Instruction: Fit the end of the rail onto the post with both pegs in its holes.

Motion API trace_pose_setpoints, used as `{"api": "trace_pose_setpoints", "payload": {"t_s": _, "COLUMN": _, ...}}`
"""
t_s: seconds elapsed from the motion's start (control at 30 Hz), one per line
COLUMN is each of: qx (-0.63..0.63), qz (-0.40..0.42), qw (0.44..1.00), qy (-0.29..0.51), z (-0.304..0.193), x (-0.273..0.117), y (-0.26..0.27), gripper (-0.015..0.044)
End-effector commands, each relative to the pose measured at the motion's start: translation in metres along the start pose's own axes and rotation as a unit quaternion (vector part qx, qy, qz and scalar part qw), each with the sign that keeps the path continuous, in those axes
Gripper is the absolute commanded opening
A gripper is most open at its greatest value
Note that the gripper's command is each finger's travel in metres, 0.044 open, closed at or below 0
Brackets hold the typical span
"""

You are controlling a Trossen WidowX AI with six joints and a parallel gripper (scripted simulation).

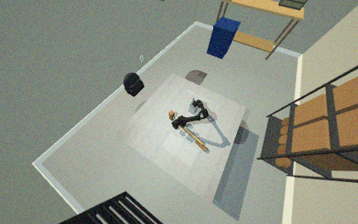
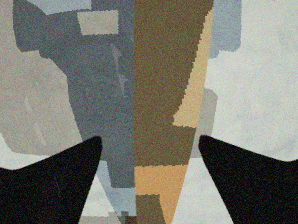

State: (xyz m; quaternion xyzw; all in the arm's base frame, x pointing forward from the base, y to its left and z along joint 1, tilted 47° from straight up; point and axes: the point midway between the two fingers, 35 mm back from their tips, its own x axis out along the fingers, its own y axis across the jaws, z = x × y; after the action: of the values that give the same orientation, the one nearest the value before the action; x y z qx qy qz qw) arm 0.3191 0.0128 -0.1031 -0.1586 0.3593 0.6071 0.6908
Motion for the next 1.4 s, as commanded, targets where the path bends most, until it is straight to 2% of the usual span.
{"api": "trace_pose_setpoints", "payload": {"t_s": 0.0, "qx": 0.004, "qz": 0.001, "qw": 1.000, "qy": -0.002, "z": 0.0002, "x": 0.0012, "y": 0.0013, "gripper": 0.0256}}
{"api": "trace_pose_setpoints", "payload": {"t_s": 0.27, "qx": 0.004, "qz": 0.001, "qw": 1.000, "qy": -0.002, "z": 0.0002, "x": 0.0012, "y": 0.0013, "gripper": 0.0046}}
{"api": "trace_pose_setpoints", "payload": {"t_s": 0.47, "qx": 0.004, "qz": 0.001, "qw": 1.000, "qy": -0.002, "z": 0.0002, "x": 0.0012, "y": 0.0013, "gripper": 0.0006}}
{"api": "trace_pose_setpoints", "payload": {"t_s": 1.37, "qx": 0.004, "qz": 0.001, "qw": 1.000, "qy": -0.002, "z": -0.0006, "x": -0.0065, "y": 0.0000, "gripper": 0.0000}}
